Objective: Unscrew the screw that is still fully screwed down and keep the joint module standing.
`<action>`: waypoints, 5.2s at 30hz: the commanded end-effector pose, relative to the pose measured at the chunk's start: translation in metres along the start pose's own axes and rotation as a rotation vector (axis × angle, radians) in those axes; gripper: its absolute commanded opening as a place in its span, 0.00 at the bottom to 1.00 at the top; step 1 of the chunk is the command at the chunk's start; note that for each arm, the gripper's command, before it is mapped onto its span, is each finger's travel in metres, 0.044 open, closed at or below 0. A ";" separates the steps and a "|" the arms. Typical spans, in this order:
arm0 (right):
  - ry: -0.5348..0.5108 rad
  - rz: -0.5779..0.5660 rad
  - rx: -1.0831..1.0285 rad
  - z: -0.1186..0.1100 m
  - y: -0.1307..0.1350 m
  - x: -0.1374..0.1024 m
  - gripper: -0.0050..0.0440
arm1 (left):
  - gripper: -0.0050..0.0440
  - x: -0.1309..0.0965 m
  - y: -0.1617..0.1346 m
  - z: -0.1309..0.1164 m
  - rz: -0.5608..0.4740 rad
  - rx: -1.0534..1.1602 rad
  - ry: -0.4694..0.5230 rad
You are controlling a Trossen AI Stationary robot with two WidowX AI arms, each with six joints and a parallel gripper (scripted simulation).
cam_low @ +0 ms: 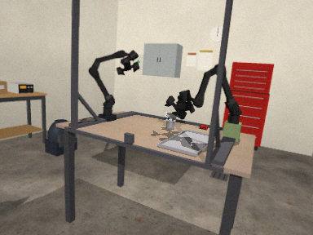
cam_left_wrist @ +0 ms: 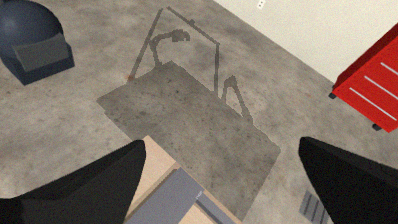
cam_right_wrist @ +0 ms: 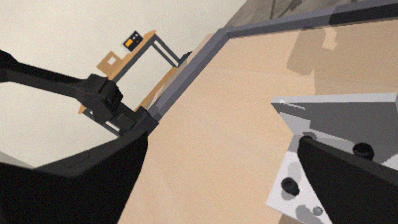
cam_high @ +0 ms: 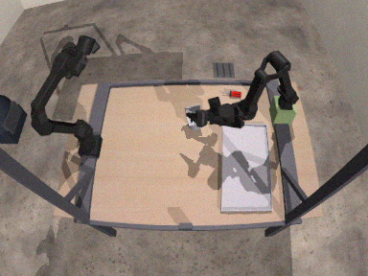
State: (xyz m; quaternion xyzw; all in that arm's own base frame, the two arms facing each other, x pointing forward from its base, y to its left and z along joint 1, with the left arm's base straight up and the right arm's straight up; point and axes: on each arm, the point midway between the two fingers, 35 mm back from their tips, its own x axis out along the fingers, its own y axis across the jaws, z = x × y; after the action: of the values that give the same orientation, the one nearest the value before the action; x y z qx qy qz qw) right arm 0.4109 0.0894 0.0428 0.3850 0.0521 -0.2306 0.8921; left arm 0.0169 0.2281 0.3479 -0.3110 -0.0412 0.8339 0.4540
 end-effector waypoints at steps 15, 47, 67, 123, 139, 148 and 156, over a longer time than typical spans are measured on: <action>-0.012 0.019 0.023 0.006 0.010 0.000 0.92 | 0.92 -0.003 0.000 0.004 -0.009 -0.012 -0.006; 0.130 0.623 -0.506 0.123 0.156 -0.125 0.92 | 0.92 0.012 -0.085 -0.066 -0.563 0.269 0.079; 0.011 0.969 -0.788 0.179 0.168 -0.220 0.92 | 0.92 -0.002 -0.115 -0.087 -0.871 0.436 -0.044; 0.135 0.586 0.066 0.247 0.109 -0.144 0.54 | 0.92 -0.206 -0.118 -0.203 -1.793 0.684 -0.055; 0.108 0.484 0.419 0.281 0.083 -0.127 0.54 | 0.92 -0.258 -0.109 -0.228 -1.916 0.686 0.036; 0.066 0.417 0.711 0.312 0.063 -0.114 0.54 | 0.92 -0.250 -0.134 -0.259 -1.746 0.701 0.097; 0.045 0.404 0.809 0.318 0.051 -0.114 0.54 | 0.92 -0.248 -0.140 -0.271 -1.691 0.705 0.103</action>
State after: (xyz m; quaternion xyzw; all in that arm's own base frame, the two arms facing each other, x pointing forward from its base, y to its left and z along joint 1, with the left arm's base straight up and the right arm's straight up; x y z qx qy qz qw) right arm 0.3124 -0.0529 0.3166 0.6884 -0.0711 -0.0481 0.7202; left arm 0.3586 0.0564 0.2941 -0.0497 0.0264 0.1561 0.9861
